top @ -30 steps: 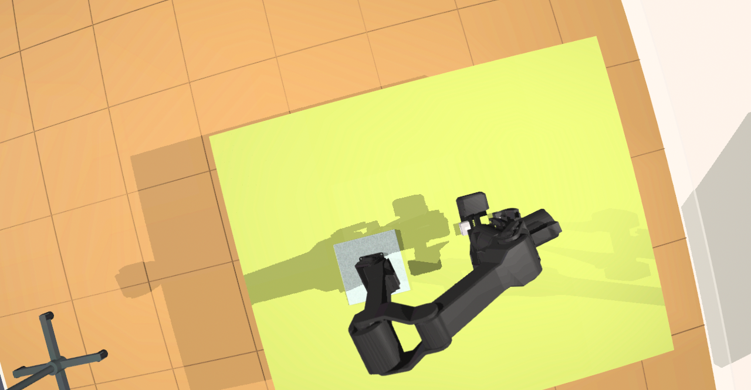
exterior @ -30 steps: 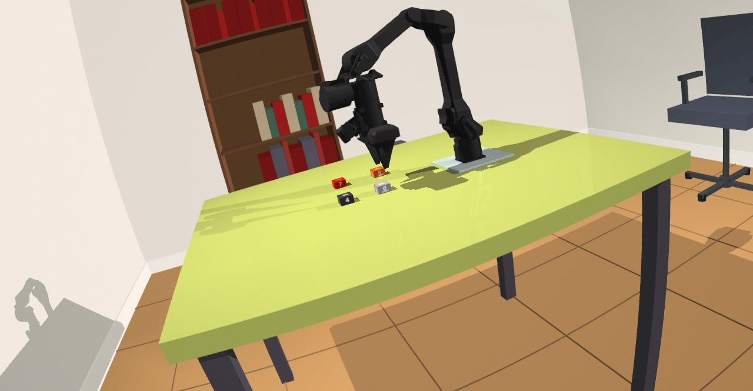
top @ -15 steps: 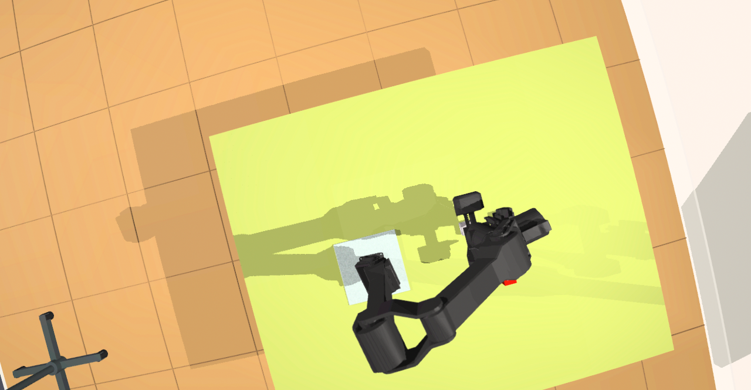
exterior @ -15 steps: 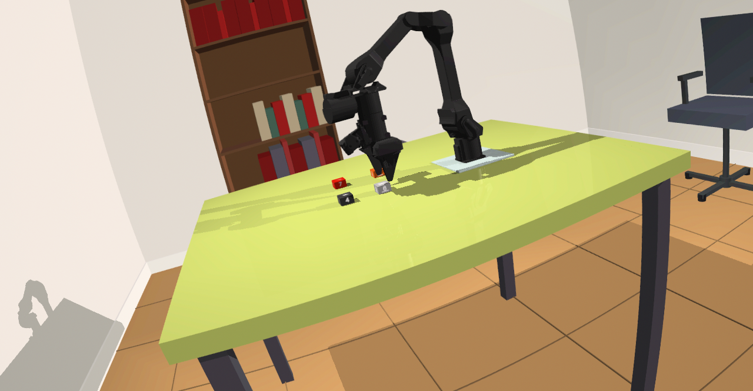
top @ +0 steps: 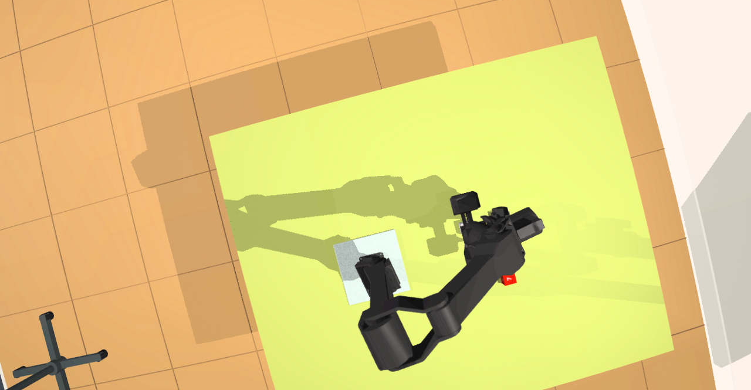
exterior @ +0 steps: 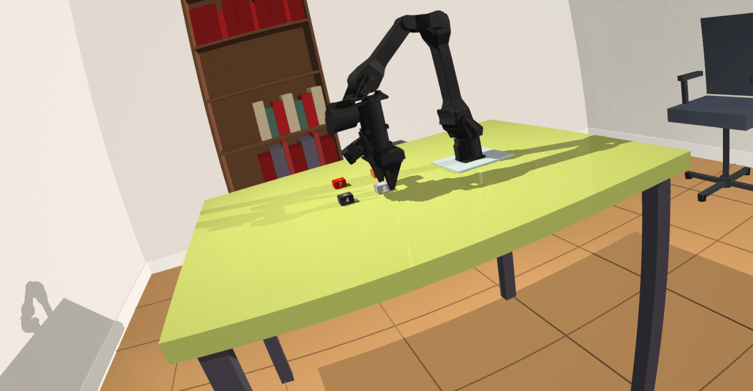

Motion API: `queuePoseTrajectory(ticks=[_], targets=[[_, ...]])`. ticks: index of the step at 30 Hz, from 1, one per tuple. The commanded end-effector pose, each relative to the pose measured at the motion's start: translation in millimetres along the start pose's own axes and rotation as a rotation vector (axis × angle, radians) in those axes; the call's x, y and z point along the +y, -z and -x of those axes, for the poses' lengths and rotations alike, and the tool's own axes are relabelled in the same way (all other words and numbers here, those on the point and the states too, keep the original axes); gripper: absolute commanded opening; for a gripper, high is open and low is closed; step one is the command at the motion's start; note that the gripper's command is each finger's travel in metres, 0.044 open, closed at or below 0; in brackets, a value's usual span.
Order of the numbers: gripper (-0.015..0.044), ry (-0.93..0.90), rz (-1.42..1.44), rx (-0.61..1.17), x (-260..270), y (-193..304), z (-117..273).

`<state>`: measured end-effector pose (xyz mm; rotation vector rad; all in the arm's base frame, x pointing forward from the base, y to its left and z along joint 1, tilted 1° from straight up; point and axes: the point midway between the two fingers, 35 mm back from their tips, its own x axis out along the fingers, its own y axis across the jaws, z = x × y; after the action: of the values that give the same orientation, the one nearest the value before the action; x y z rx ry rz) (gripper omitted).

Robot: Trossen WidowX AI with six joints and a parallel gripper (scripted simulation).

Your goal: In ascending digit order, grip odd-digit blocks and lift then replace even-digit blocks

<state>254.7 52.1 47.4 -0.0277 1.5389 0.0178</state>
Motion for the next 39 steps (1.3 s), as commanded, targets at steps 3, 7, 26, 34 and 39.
queuePoseTrajectory(ticks=[3, 7, 26, 34, 39], targets=[[0.0269, 0.004, 0.001, 0.003, -0.5, 0.1, -2.5], [0.0164, 0.004, 0.001, 0.003, -0.5, 0.1, -2.5], [0.012, 0.004, 0.001, 0.003, -0.5, 0.1, -2.3], [0.012, 0.004, 0.001, 0.003, -0.5, -0.1, 8.8], [0.012, 0.004, 0.001, 0.003, -0.5, 0.0, 12.5]])
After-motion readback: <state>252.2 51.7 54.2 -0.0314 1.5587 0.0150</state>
